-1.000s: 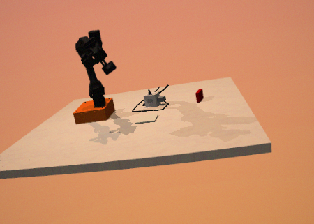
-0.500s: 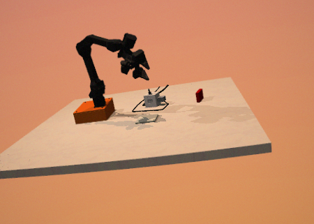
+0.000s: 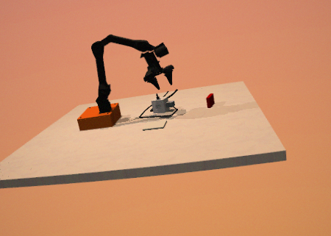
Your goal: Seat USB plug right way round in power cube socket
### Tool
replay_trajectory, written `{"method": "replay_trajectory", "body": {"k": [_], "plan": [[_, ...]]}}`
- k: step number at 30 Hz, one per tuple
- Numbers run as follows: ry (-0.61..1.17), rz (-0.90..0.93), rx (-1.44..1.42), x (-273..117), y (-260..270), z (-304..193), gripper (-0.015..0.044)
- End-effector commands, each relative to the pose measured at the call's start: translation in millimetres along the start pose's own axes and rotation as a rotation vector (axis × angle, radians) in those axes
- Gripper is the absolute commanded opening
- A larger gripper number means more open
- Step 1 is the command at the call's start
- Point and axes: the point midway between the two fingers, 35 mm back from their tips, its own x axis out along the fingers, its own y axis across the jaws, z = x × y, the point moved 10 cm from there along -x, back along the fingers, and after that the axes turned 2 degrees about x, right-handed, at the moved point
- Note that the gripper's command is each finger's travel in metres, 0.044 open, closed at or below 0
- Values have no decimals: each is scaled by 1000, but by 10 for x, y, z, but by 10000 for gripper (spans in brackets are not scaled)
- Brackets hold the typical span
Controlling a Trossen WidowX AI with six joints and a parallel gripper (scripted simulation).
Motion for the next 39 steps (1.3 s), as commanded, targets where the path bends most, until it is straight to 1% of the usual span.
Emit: {"method": "replay_trajectory", "body": {"k": [1,3,6,20,39], "plan": [[-61,-194,-161,82,-452,-444,440],[-95,-259,-225,92,-644,-578,440],[-108,-281,-248,85,-734,-602,440],[-109,-281,-248,99,-740,-597,440],[-109,-281,-248,278,-792,-568,440]]}}
